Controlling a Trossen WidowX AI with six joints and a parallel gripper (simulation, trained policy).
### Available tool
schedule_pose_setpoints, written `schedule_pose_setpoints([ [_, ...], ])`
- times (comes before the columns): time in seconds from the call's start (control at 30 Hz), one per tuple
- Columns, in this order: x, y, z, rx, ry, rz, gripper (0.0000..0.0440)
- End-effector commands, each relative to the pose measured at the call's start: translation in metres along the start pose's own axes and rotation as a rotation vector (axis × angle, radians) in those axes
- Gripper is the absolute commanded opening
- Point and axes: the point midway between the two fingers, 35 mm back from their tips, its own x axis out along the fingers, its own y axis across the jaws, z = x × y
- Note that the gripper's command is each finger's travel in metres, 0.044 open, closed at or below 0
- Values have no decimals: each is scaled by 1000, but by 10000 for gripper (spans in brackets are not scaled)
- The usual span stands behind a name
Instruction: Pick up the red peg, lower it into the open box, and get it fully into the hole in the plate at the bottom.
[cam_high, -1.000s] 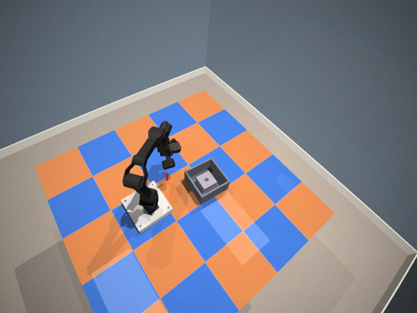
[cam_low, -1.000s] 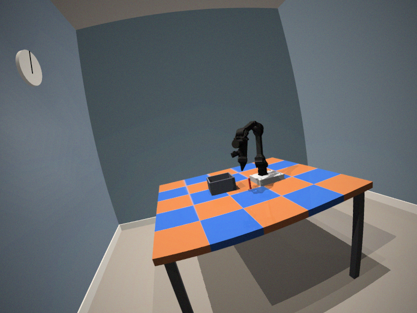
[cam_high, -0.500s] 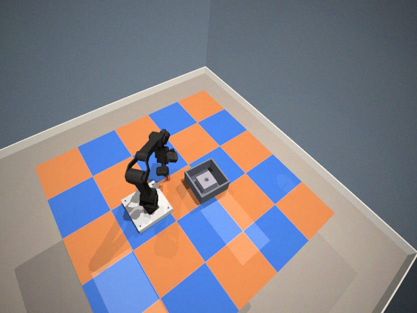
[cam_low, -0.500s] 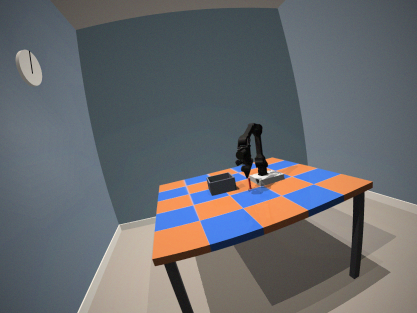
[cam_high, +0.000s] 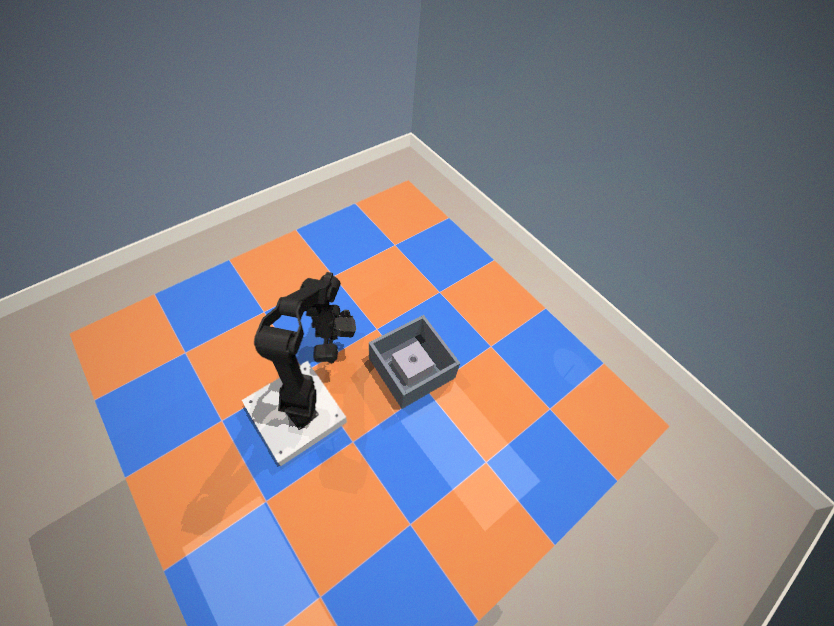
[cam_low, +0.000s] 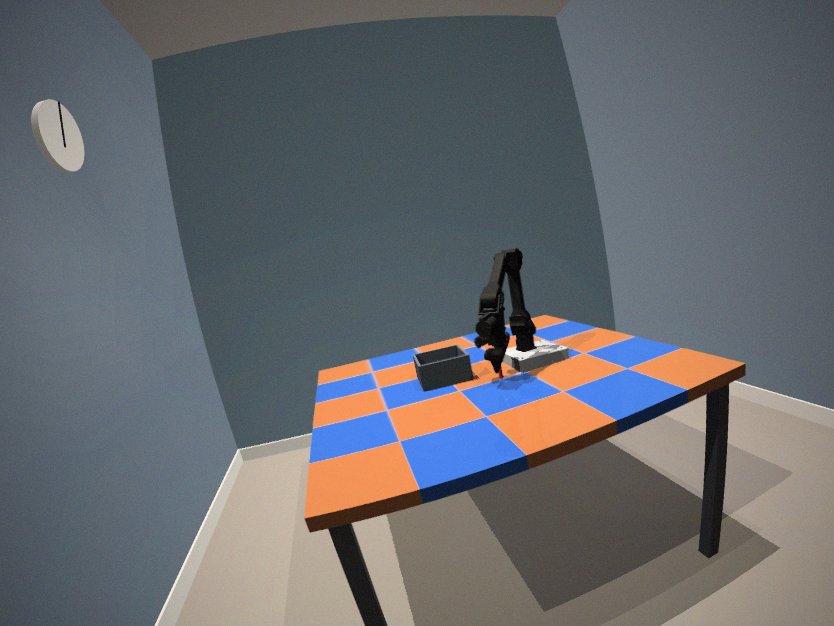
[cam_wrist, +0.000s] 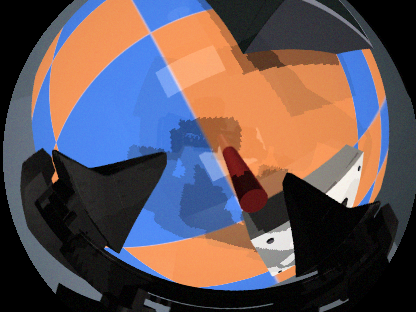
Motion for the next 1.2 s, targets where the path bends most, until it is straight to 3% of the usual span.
schedule_pose_setpoints([
  [0.0, 10, 0, 0, 5, -4, -5, 423],
  [0.57, 35, -5, -3, 25, 28, -80, 7],
  [1.17, -37, -5, 55, 64, -139, -32, 0],
])
